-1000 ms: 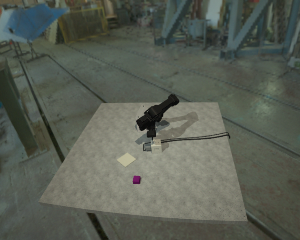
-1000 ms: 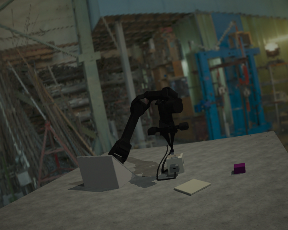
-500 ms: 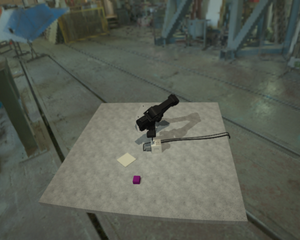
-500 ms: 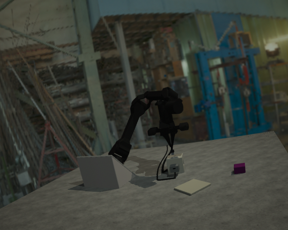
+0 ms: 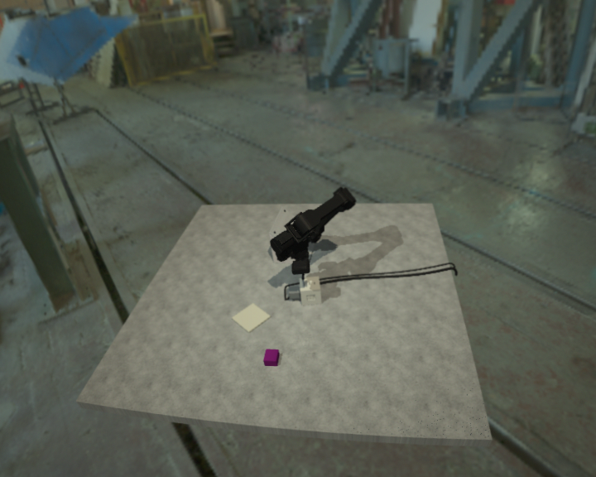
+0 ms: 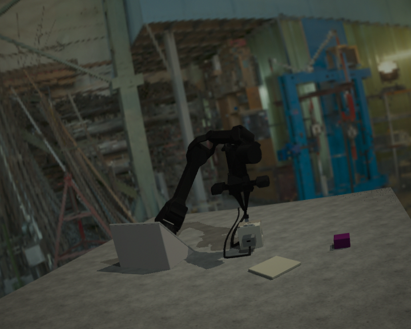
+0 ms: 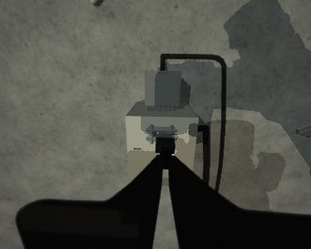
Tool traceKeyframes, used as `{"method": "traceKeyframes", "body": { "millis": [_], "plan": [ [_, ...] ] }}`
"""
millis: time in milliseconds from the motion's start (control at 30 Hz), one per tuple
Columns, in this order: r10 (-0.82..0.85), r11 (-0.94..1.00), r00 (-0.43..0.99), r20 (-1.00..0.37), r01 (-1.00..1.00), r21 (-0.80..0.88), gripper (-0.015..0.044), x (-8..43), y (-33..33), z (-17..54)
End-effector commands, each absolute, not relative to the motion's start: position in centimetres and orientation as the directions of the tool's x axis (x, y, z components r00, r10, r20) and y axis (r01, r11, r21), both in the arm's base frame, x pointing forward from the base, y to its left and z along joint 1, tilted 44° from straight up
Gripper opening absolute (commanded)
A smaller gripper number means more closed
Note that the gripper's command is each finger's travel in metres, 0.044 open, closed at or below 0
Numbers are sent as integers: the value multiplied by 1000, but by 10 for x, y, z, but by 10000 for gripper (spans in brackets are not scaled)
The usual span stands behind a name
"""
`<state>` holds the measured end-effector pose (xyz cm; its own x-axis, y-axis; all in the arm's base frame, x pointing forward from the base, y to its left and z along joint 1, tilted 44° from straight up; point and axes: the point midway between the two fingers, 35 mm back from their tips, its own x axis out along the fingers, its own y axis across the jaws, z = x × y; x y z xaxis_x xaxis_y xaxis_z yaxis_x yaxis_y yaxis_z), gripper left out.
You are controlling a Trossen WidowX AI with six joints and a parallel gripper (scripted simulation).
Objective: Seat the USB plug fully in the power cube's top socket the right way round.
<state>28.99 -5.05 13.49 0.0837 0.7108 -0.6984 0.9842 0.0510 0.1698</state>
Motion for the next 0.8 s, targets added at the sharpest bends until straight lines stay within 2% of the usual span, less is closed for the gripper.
{"method": "traceKeyframes", "body": {
  "millis": [0,767],
  "plan": [
    [717,52,85,-692,983,175,0,290,-49,135],
    [729,59,82,-680,982,182,0,291,-47,134]
  ]
}}
